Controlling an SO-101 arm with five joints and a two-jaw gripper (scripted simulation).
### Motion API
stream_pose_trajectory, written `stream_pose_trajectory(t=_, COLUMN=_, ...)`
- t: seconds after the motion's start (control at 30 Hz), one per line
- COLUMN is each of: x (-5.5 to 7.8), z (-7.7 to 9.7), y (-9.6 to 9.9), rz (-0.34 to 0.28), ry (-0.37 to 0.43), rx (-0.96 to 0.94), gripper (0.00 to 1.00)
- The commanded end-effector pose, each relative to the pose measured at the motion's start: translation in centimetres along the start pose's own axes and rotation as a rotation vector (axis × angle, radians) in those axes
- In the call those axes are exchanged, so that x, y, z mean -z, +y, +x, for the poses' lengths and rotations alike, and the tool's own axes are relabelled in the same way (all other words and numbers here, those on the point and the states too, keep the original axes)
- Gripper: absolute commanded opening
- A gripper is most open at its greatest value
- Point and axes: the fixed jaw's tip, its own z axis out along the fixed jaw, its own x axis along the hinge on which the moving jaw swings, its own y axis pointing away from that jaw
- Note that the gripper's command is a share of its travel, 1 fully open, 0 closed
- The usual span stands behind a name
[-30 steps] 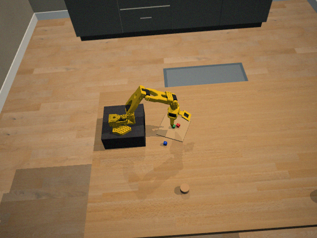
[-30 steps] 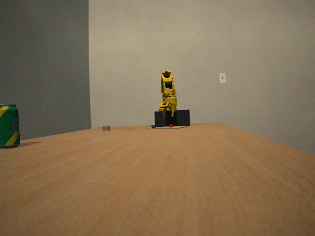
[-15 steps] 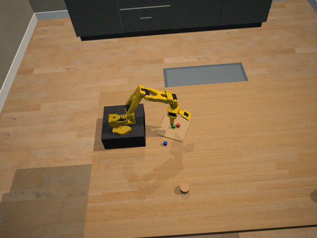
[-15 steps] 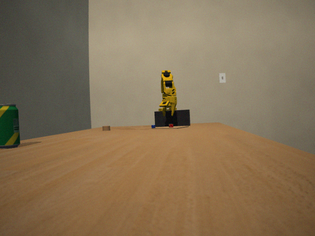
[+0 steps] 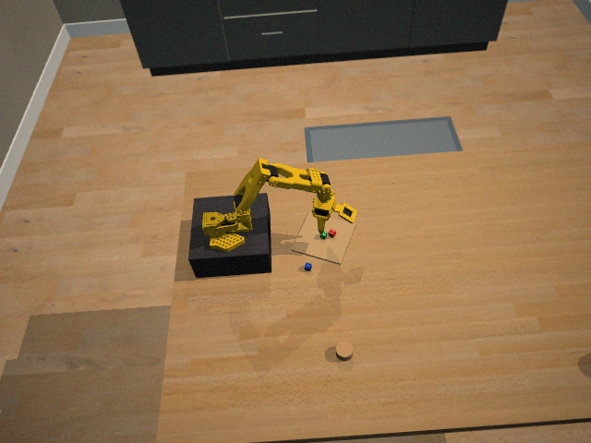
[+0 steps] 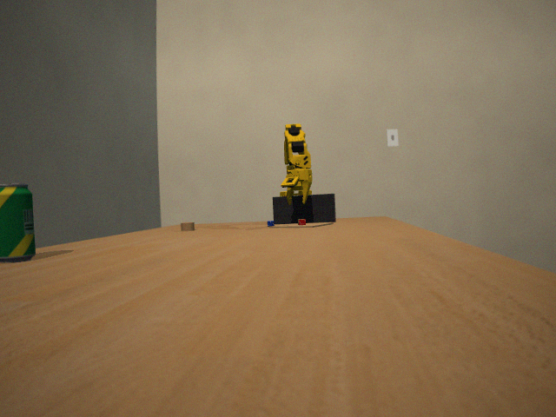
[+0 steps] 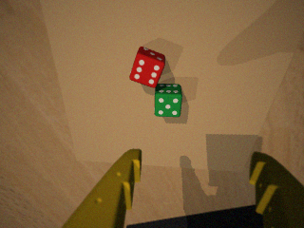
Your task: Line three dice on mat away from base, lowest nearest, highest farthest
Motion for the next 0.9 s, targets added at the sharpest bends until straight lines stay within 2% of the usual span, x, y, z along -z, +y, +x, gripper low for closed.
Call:
stream_pose_trajectory(t=0.0, x=1.1, z=-0.2, y=0.3, rz=-0.020, ry=-0.033, rx=0.001, gripper=0.27)
stream_pose_trajectory(t=0.1, x=2.7, z=-1.0, y=0.8, rz=-0.056, ry=-0.093, rx=0.001, gripper=0.26)
stream_pose_trajectory(t=0.23, x=5.4, z=-2.1, y=1.4, rz=-0.116, ry=-0.196, rx=0.001, gripper=0.26)
stream_pose_trajectory(t=0.3, x=5.4, z=-2.1, y=1.4, rz=-0.116, ry=-0.196, rx=0.001, gripper=0.26)
stream_pose_trajectory(t=0.47, x=8.9, z=-3.0, y=1.9, rz=-0.189, ry=-0.321, rx=0.001, gripper=0.26)
stream_pose_trajectory(t=0.57, x=10.4, z=-3.2, y=2.1, rz=-0.220, ry=-0.374, rx=0.001, gripper=0.25)
stream_pose_trajectory(t=0.7, x=11.4, z=-3.4, y=2.1, rz=-0.239, ry=-0.408, rx=0.001, gripper=0.25)
stream_pose_trajectory(t=0.87, x=11.5, z=-3.4, y=2.1, rz=-0.241, ry=-0.412, rx=0.001, gripper=0.25)
